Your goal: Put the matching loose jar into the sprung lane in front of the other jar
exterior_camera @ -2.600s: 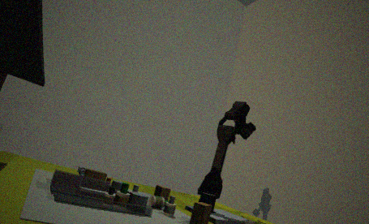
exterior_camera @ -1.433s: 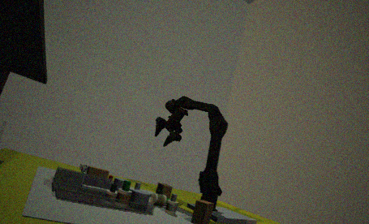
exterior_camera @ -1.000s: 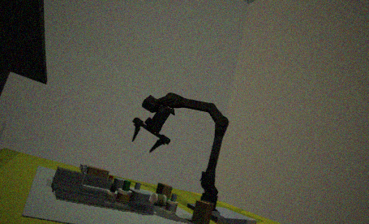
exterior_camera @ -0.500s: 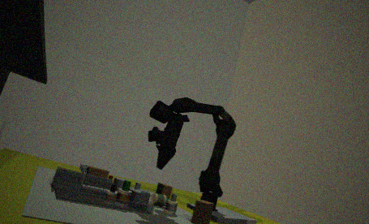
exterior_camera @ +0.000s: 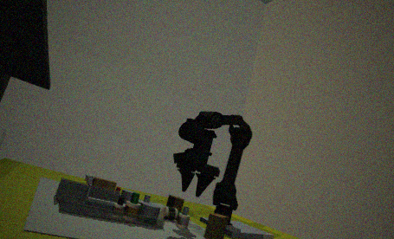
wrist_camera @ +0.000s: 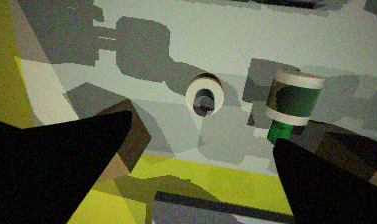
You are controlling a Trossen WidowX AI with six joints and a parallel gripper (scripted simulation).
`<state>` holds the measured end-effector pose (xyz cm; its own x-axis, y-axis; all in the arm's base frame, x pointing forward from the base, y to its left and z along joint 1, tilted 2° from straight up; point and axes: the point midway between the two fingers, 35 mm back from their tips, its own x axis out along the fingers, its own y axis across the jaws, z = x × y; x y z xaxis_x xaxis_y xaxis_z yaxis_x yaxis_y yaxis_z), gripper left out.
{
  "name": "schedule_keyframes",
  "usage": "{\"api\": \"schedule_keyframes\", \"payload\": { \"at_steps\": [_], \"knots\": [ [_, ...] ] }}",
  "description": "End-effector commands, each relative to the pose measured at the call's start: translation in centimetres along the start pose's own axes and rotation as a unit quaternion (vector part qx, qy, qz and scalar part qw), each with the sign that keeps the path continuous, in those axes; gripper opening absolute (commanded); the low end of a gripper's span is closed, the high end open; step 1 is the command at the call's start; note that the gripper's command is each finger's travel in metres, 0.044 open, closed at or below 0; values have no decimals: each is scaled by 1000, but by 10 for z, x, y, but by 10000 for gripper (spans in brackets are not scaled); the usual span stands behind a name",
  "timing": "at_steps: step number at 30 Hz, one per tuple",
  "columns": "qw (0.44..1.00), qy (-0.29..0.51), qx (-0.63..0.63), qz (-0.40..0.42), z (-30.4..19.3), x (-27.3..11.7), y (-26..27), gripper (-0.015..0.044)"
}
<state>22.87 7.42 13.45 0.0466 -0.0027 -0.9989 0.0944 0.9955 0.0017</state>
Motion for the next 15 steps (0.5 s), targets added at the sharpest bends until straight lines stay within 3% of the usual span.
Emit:
{"api": "schedule_keyframes", "payload": {
  "at_steps": [1,15],
  "knots": [
    [1000,1,-8,-3,0,18,1,440],
    [1000,1,-8,-3,1,52,0,440]
  ]
}}
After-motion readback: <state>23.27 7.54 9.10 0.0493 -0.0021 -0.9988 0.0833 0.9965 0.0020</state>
